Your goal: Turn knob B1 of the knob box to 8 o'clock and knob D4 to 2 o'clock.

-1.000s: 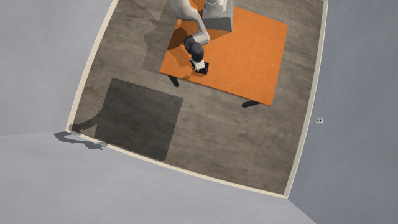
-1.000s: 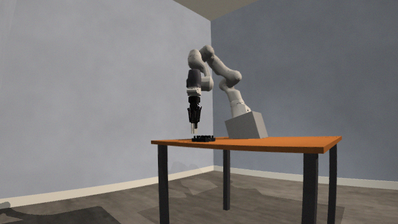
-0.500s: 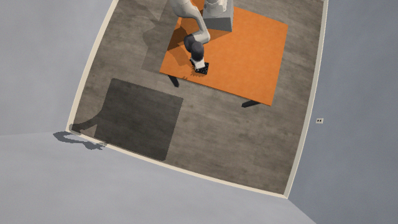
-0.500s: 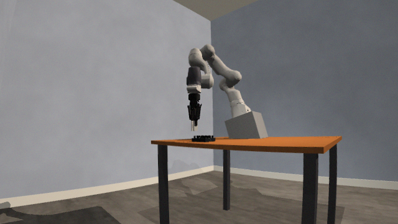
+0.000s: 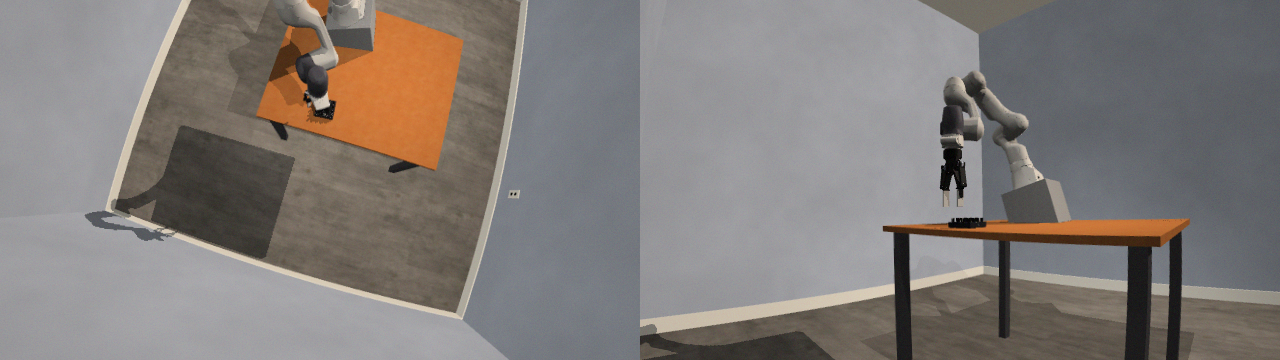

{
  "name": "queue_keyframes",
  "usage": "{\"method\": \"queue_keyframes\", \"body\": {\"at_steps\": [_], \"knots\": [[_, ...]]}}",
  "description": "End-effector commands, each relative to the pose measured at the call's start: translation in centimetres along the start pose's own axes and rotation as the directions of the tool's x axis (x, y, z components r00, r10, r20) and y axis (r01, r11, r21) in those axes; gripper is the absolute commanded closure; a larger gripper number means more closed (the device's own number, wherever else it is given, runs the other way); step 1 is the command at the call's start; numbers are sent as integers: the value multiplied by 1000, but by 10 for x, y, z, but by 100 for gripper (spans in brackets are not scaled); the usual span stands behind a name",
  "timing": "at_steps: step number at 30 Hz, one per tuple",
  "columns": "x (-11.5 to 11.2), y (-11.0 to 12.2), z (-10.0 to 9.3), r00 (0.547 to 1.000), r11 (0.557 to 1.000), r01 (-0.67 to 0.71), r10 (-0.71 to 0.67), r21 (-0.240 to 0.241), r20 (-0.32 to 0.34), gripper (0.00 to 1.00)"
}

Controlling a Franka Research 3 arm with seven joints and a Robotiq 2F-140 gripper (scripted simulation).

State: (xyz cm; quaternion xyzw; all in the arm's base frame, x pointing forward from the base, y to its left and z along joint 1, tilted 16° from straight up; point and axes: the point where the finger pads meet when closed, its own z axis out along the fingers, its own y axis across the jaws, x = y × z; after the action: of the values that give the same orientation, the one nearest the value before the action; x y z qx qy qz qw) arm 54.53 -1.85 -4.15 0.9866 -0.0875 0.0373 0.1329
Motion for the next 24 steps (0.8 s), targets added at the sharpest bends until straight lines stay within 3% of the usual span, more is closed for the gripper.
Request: {"method": "queue_keyframes", "body": {"at_steps": [1,3,16,24], "knots": [[0,1,-13,1000,1000,6,-6,-1,2,0],[0,1,-13,1000,1000,6,-6,-1,2,0],[0,1,-83,1000,1000,6,-6,-1,2,0],[0,1,-92,1000,1000,6,-6,-1,2,0]]}}
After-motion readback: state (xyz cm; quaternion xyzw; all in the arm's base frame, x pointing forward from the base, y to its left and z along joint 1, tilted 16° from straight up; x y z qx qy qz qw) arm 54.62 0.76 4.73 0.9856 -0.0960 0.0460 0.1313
